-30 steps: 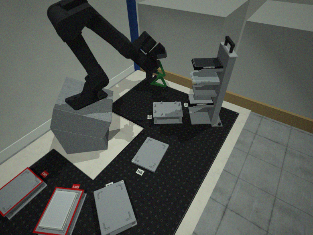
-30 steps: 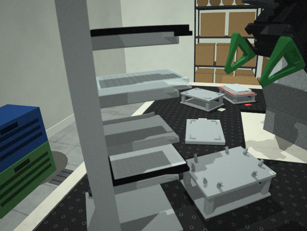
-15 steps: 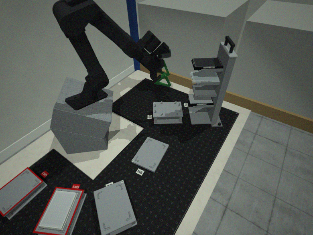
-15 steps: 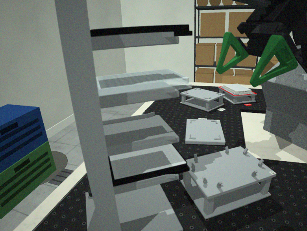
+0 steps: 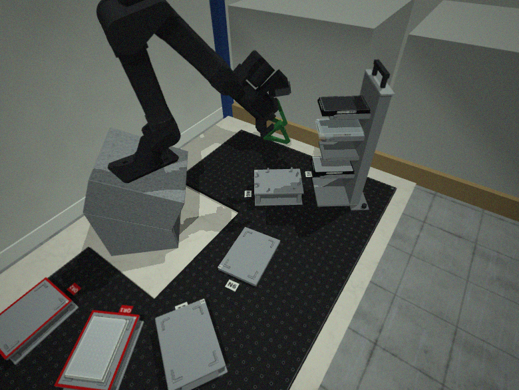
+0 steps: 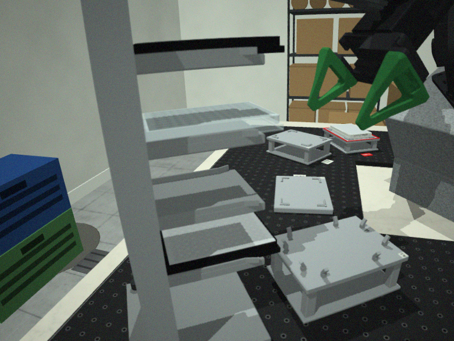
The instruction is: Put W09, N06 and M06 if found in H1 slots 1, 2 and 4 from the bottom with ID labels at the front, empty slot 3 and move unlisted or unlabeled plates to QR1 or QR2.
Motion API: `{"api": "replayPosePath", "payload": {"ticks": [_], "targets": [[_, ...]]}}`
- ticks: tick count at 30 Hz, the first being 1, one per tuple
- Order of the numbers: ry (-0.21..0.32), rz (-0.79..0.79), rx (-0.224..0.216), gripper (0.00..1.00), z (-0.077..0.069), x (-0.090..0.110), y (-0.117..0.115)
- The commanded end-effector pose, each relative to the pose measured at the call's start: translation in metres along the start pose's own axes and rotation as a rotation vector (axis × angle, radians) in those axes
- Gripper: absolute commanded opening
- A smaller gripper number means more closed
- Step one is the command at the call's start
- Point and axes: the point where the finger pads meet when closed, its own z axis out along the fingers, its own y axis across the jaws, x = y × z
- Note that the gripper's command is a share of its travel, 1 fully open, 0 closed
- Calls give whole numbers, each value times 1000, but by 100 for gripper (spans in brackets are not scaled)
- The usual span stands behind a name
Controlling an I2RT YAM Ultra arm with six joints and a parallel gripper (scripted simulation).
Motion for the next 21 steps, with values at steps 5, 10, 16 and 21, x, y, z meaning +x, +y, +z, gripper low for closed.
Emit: {"api": "replayPosePath", "payload": {"ticks": [5,10,16,21], "targets": [[-44,18,-15,100,7,-27,4],[-45,18,-14,100,11,-32,4],[-45,18,-14,100,15,-36,4],[-45,18,-14,100,20,-41,4]]}}
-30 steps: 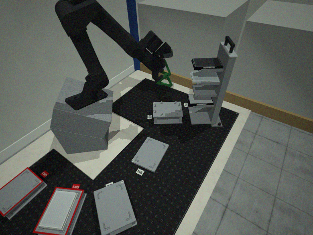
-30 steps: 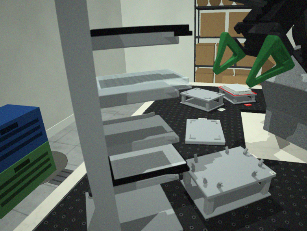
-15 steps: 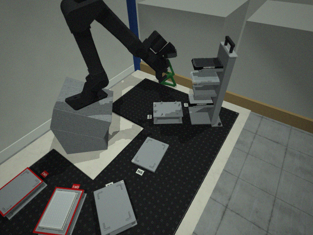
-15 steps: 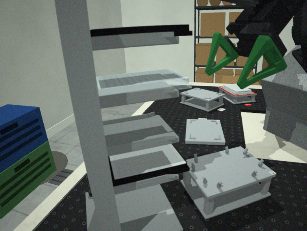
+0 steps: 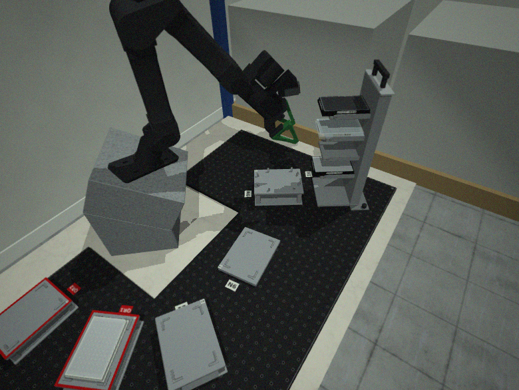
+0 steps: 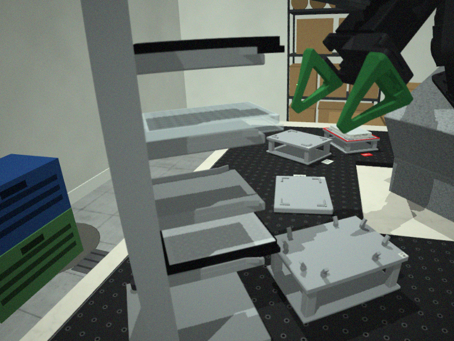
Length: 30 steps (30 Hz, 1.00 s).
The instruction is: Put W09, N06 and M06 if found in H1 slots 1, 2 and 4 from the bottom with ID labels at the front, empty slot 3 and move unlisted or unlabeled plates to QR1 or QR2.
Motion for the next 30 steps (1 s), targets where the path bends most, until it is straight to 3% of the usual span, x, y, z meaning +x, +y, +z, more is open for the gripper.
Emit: {"api": "replayPosePath", "payload": {"ticks": [1,27,30], "targets": [[-47,17,-12,100,4,-25,4],[-24,7,-8,100,26,-42,2],[-46,15,-21,100,20,-50,5]]}}
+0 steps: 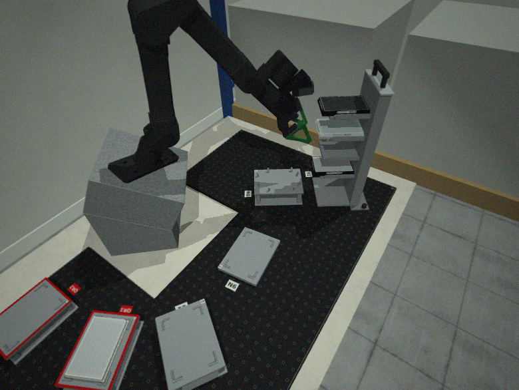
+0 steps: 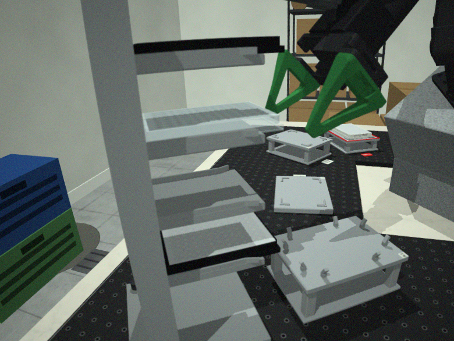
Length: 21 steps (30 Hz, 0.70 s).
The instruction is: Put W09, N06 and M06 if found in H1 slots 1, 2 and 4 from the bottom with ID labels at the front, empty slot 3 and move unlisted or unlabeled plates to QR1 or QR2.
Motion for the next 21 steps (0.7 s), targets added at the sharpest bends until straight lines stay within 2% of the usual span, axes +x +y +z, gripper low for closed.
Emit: {"api": "replayPosePath", "payload": {"ticks": [1,14,16,17,18,21], "targets": [[-21,4,-10,100,2,-17,3],[-21,4,-8,100,14,-30,2],[-21,4,-8,100,14,-30,2],[-48,13,-19,100,7,-40,3],[-27,6,-10,100,15,-34,2],[-21,4,-7,100,19,-35,1]]}}
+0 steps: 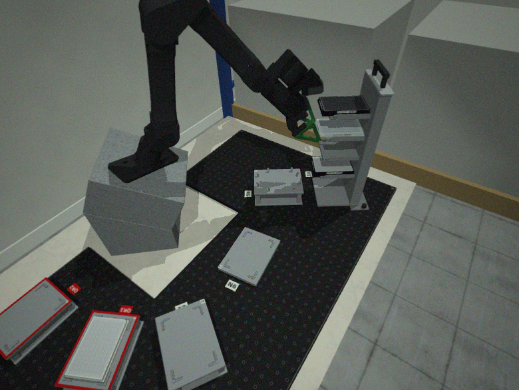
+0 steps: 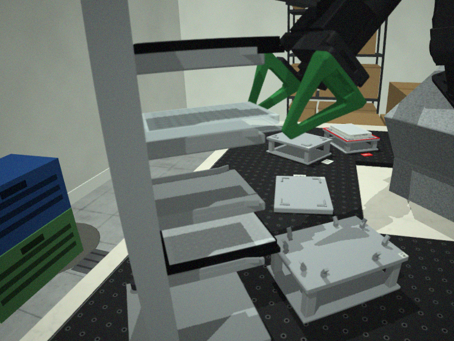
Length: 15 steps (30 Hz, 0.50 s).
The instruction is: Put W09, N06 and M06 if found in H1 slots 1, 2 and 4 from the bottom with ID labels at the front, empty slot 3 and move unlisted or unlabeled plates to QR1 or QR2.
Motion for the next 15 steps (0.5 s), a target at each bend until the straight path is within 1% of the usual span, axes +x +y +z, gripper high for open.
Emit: {"api": "replayPosePath", "payload": {"ticks": [1,6,8,15], "targets": [[-12,0,-3,100,4,-16,0],[-13,1,-3,100,8,-20,0],[-41,9,-15,100,0,-31,3],[-42,10,-13,100,0,-31,2]]}}
